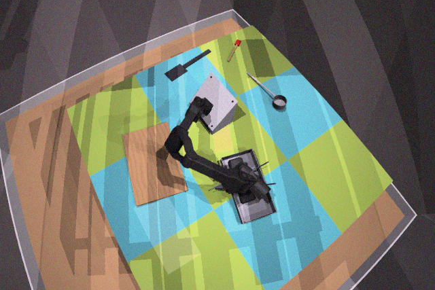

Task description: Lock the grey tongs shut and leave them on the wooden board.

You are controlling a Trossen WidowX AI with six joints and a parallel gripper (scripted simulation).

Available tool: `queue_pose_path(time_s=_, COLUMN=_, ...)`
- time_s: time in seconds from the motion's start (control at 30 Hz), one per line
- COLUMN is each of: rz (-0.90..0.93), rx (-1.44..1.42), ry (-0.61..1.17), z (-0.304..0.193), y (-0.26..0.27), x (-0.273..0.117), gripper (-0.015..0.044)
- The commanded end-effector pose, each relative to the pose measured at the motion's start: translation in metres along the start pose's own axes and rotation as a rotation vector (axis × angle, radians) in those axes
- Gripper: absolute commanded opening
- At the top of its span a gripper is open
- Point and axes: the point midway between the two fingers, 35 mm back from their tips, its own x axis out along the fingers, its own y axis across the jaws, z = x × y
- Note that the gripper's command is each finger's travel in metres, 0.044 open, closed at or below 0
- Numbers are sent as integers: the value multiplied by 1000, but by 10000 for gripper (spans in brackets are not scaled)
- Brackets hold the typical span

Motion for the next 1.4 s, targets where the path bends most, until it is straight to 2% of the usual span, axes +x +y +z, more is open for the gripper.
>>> queue_pose_path(time_s=0.0, rz=-1, rx=0, ry=0, z=0, y=0, x=0, gripper=275)
queue_pose_path(time_s=1.27, rz=-1, rx=0, ry=0, z=0, y=0, x=0, gripper=21)
queue_pose_path(time_s=1.37, rz=-1, rx=0, ry=0, z=0, y=0, x=0, gripper=-58)
